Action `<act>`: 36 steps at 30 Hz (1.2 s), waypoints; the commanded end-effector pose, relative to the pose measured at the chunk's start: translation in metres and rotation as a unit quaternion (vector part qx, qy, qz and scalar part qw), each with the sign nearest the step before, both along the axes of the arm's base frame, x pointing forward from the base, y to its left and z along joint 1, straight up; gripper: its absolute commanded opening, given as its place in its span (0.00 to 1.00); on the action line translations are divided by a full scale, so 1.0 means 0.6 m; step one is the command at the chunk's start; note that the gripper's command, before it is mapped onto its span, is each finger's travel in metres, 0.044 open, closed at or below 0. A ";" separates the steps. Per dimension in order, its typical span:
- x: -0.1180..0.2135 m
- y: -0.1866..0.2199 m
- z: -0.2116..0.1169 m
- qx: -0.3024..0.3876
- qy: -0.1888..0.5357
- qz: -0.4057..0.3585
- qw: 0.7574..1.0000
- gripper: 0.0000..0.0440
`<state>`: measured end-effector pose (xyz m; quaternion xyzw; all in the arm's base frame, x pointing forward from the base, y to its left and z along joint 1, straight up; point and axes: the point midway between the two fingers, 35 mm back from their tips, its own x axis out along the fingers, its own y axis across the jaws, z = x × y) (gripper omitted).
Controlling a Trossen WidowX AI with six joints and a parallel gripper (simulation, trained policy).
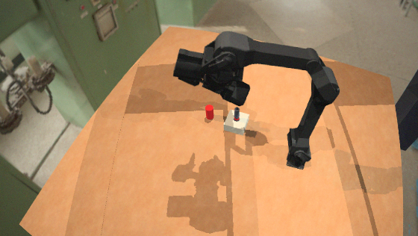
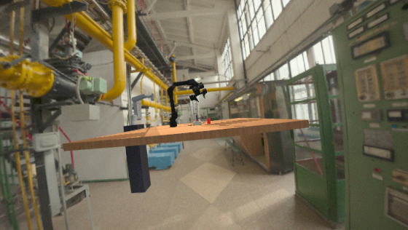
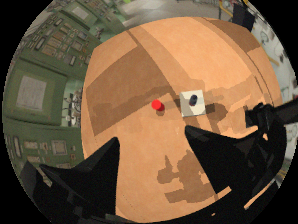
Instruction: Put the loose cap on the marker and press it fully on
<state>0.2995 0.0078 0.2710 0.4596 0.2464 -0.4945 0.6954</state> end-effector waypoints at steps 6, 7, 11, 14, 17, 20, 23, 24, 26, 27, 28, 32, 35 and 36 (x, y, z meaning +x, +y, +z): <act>0.025 -0.006 -0.030 0.033 0.020 -0.035 0.999 0.75; 0.028 -0.007 -0.033 0.036 0.022 -0.038 0.998 0.75; 0.037 -0.011 -0.045 0.049 0.030 -0.052 0.997 0.75; 0.043 -0.015 -0.054 0.058 0.037 -0.063 0.996 0.75; 0.049 -0.019 -0.063 0.067 0.043 -0.074 0.994 0.75; 0.055 -0.024 -0.072 0.076 0.049 -0.085 0.992 0.75; 0.060 -0.029 -0.081 0.085 0.055 -0.096 0.990 0.75; 0.062 -0.031 -0.084 0.088 0.057 -0.100 0.989 0.75; 0.065 -0.035 -0.090 0.094 0.061 -0.107 0.988 0.75; 0.067 -0.037 -0.093 0.096 0.063 -0.111 0.987 0.75; 0.068 -0.039 -0.096 0.099 0.065 -0.114 0.986 0.75; 0.074 -0.048 -0.107 0.110 0.073 -0.129 0.983 0.75; 0.078 -0.054 -0.116 0.118 0.079 -0.139 0.980 0.75; 0.079 -0.057 -0.118 0.121 0.081 -0.142 0.979 0.75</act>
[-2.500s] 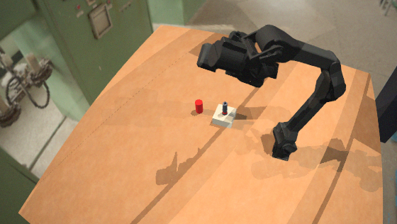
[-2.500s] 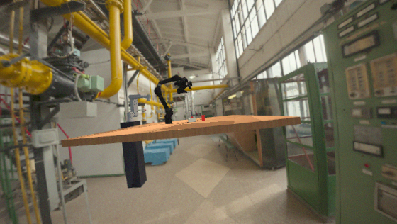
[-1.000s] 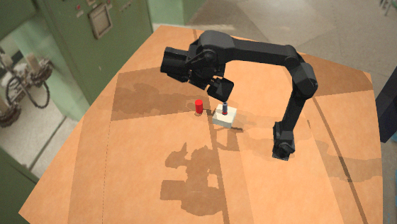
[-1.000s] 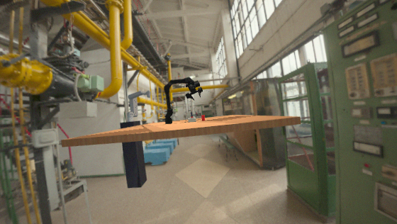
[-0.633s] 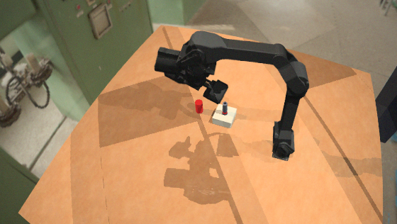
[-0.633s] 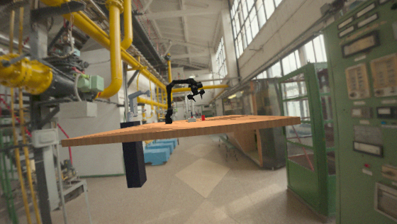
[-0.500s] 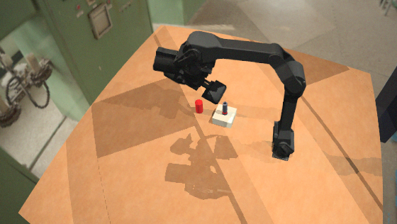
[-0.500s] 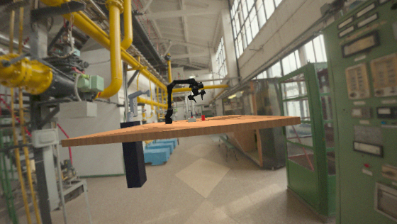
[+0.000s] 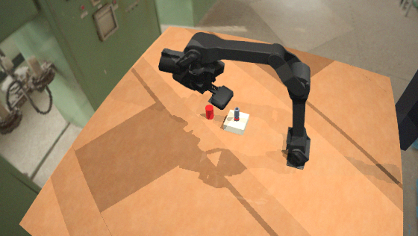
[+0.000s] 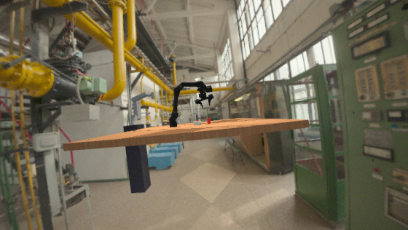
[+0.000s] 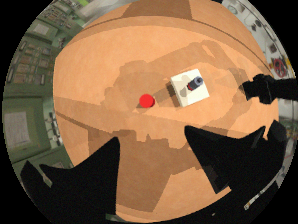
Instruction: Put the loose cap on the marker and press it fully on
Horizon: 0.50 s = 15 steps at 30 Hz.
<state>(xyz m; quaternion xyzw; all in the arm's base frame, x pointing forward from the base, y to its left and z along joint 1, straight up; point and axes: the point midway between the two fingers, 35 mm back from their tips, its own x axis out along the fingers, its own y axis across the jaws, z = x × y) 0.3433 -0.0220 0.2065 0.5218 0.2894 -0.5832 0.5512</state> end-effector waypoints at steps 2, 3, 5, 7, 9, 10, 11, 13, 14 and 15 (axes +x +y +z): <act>0.009 -0.012 -0.017 0.017 0.010 -0.021 1.000 0.75; 0.010 -0.014 -0.019 0.020 0.012 -0.025 0.999 0.75; 0.012 -0.019 -0.025 0.025 0.015 -0.031 0.999 0.75; 0.015 -0.023 -0.030 0.030 0.019 -0.038 0.999 0.75; 0.017 -0.028 -0.036 0.035 0.023 -0.044 0.998 0.74; 0.018 -0.030 -0.039 0.038 0.024 -0.047 0.998 0.74; 0.019 -0.033 -0.041 0.041 0.026 -0.050 0.998 0.74; 0.020 -0.037 -0.047 0.046 0.030 -0.056 0.997 0.74; 0.021 -0.039 -0.049 0.049 0.031 -0.059 0.997 0.74; 0.022 -0.042 -0.052 0.051 0.033 -0.062 0.996 0.74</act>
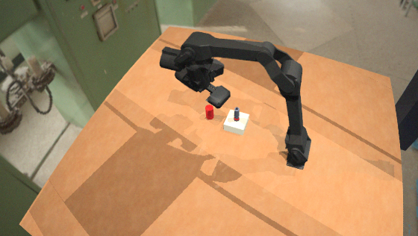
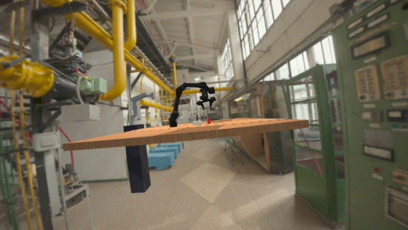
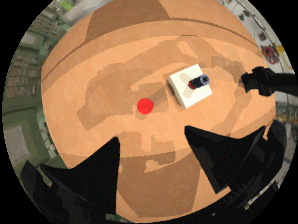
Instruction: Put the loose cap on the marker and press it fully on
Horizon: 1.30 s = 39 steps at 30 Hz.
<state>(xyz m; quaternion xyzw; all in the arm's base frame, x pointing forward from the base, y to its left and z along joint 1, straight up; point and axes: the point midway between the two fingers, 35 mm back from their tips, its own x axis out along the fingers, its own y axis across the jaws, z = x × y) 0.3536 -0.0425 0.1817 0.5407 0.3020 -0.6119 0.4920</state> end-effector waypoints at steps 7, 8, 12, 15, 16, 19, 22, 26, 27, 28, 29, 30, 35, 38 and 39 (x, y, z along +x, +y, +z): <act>0.011 -0.022 -0.030 0.030 0.016 -0.031 0.999 0.74; 0.011 -0.024 -0.033 0.033 0.017 -0.033 0.999 0.74; 0.014 -0.032 -0.044 0.044 0.023 -0.042 0.998 0.74; 0.016 -0.037 -0.052 0.053 0.027 -0.048 0.997 0.73; 0.016 -0.039 -0.055 0.056 0.029 -0.050 0.997 0.73; 0.018 -0.044 -0.064 0.066 0.033 -0.054 0.996 0.73; 0.019 -0.048 -0.073 0.075 0.037 -0.058 0.995 0.72; 0.020 -0.052 -0.085 0.089 0.043 -0.062 0.993 0.72; 0.021 -0.053 -0.088 0.092 0.045 -0.063 0.993 0.71; 0.021 -0.054 -0.092 0.096 0.047 -0.064 0.992 0.71; 0.021 -0.055 -0.095 0.099 0.048 -0.064 0.992 0.71; 0.021 -0.056 -0.098 0.103 0.050 -0.065 0.991 0.71; 0.021 -0.058 -0.115 0.121 0.059 -0.065 0.989 0.69; 0.020 -0.059 -0.126 0.131 0.064 -0.065 0.987 0.68; 0.020 -0.059 -0.130 0.135 0.066 -0.064 0.987 0.67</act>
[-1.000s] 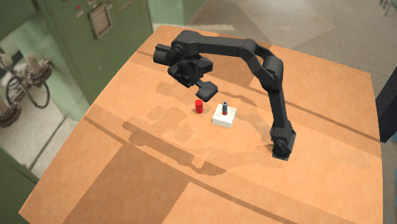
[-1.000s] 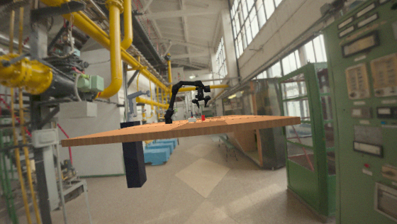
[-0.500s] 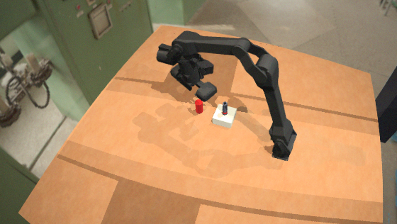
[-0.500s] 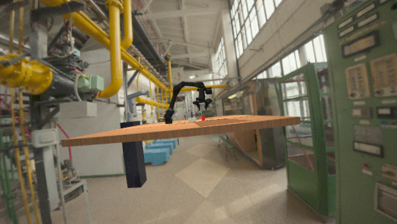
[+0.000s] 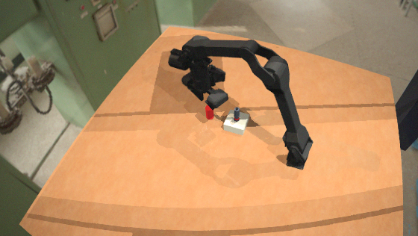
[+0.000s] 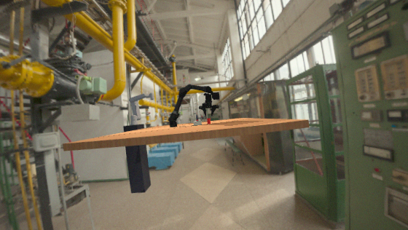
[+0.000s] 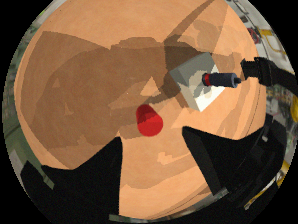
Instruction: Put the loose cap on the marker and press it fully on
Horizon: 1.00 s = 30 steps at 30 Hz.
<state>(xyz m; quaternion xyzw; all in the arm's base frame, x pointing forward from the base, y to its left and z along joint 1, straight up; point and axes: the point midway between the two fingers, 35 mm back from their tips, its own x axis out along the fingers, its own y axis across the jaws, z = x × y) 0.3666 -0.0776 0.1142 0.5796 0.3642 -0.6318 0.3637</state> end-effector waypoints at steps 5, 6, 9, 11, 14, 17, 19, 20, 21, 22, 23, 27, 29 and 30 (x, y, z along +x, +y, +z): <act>-0.004 0.000 -0.037 0.032 0.017 0.006 0.999 0.64; -0.004 0.000 -0.042 0.035 0.019 0.007 0.999 0.64; -0.006 0.000 -0.057 0.043 0.026 0.012 0.999 0.62; -0.008 0.000 -0.068 0.047 0.030 0.015 0.998 0.61; -0.011 0.000 -0.081 0.050 0.036 0.021 0.998 0.59; -0.013 -0.001 -0.089 0.049 0.038 0.028 0.998 0.56; -0.014 -0.002 -0.092 0.046 0.039 0.032 0.998 0.53; -0.014 -0.002 -0.092 0.044 0.038 0.034 0.998 0.49; -0.014 -0.004 -0.092 0.041 0.037 0.036 0.998 0.44; -0.014 -0.005 -0.090 0.039 0.036 0.038 0.998 0.38; -0.013 -0.005 -0.085 0.037 0.033 0.039 0.998 0.32; -0.017 -0.004 -0.067 0.032 0.029 0.044 0.998 0.14; -0.016 -0.005 -0.056 0.028 0.022 0.046 0.998 0.15; -0.016 -0.005 -0.050 0.026 0.019 0.048 0.998 0.15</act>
